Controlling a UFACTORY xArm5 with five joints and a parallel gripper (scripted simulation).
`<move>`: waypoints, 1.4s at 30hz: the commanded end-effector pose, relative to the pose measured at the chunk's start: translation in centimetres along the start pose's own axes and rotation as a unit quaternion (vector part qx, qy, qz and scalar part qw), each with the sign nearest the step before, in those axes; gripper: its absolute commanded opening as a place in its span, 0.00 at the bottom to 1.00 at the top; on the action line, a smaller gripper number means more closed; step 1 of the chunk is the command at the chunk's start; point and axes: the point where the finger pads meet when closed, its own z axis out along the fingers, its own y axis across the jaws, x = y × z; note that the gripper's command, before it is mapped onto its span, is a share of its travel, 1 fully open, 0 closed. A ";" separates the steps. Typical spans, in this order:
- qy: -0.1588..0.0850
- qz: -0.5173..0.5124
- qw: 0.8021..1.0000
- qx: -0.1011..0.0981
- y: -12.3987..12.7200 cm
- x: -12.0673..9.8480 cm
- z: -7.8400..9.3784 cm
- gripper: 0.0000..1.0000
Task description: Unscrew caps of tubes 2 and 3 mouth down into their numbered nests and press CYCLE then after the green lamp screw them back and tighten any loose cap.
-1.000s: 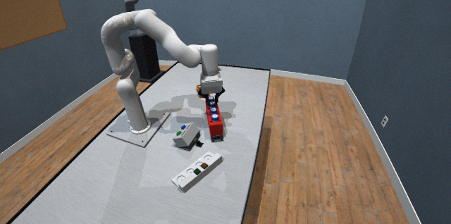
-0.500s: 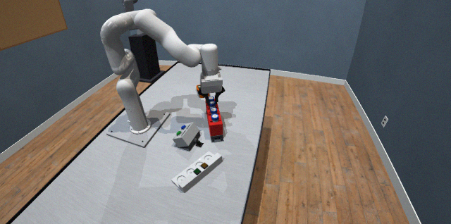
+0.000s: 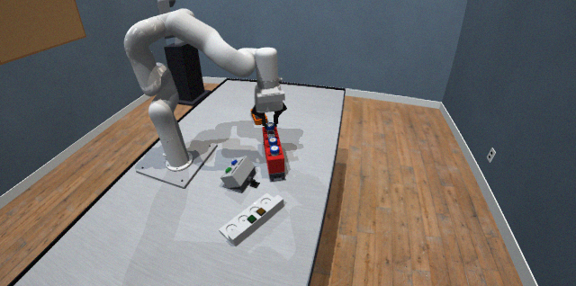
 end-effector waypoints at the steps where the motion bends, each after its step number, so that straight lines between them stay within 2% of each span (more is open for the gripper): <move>1: 0.000 -0.100 0.995 0.002 0.6 1.9 -0.2 0.00; 3: 0.001 -0.171 0.985 0.002 1.2 3.4 -0.2 0.00; 8: 0.001 -0.276 0.961 0.002 2.0 5.5 -0.2 0.00; 10: 0.001 -0.305 0.952 0.002 2.6 7.0 -0.2 0.00; 15: 0.001 -0.305 0.952 0.001 3.8 10.1 -0.2 0.00; 17: 0.001 -0.305 0.952 0.001 3.8 10.1 -0.2 0.00; 32: 0.002 -0.305 0.952 0.001 8.1 21.1 -0.2 0.00; 34: 0.002 -0.305 0.952 0.001 8.1 21.1 -0.2 0.00; 42: 0.002 -0.305 0.952 0.001 10.5 27.1 -0.2 0.00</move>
